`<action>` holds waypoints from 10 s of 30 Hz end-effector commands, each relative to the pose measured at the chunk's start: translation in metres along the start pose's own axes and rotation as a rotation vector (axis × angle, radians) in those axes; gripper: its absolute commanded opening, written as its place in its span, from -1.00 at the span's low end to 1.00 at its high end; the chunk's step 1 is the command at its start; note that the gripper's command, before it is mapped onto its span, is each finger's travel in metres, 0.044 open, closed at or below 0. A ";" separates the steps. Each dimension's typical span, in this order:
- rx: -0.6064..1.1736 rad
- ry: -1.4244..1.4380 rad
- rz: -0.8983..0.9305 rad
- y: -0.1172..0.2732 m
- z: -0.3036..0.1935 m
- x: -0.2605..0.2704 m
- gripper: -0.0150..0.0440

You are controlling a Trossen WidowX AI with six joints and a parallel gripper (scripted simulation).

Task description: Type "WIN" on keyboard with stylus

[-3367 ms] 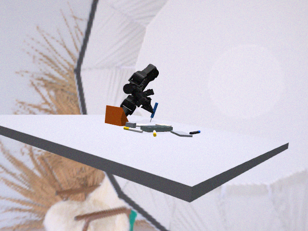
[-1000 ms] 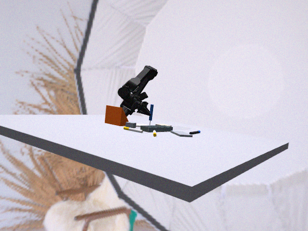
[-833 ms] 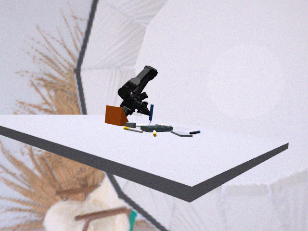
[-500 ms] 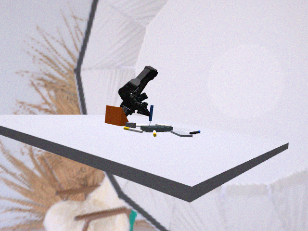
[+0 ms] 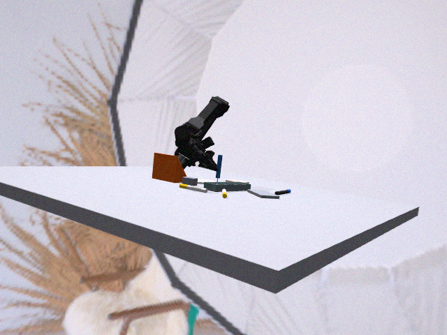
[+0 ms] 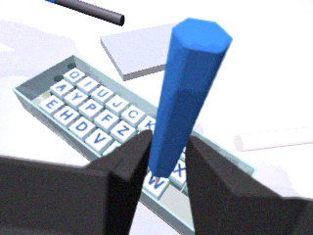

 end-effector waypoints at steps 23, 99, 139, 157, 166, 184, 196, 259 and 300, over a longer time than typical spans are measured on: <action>-0.004 -0.001 0.001 -0.001 -0.002 -0.001 -0.22; 0.308 -0.144 -0.462 -0.051 0.059 0.084 -0.49; -0.090 -0.270 -0.435 -0.070 0.071 0.158 -0.49; -0.091 -0.270 -0.435 -0.074 0.068 0.160 -0.49; -0.092 -0.270 -0.433 -0.080 0.057 0.159 -0.49; -0.093 -0.271 -0.431 -0.088 0.042 0.156 -0.49; -0.091 -0.270 -0.433 -0.090 0.043 0.154 -0.22; -0.091 -0.271 -0.433 -0.100 0.025 0.152 -0.22; -0.235 -0.547 -0.717 -0.035 0.048 0.141 -0.48</action>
Point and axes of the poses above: the point midway between the two fingers, 35 mm back from their tips, its own y axis back along the fingers, its own x axis across the jaws, z = x × y, the point moved 10 cm from there along y, back along the fingers, and after that the axes turned 11 degrees about -y, right-handed, at the moved point
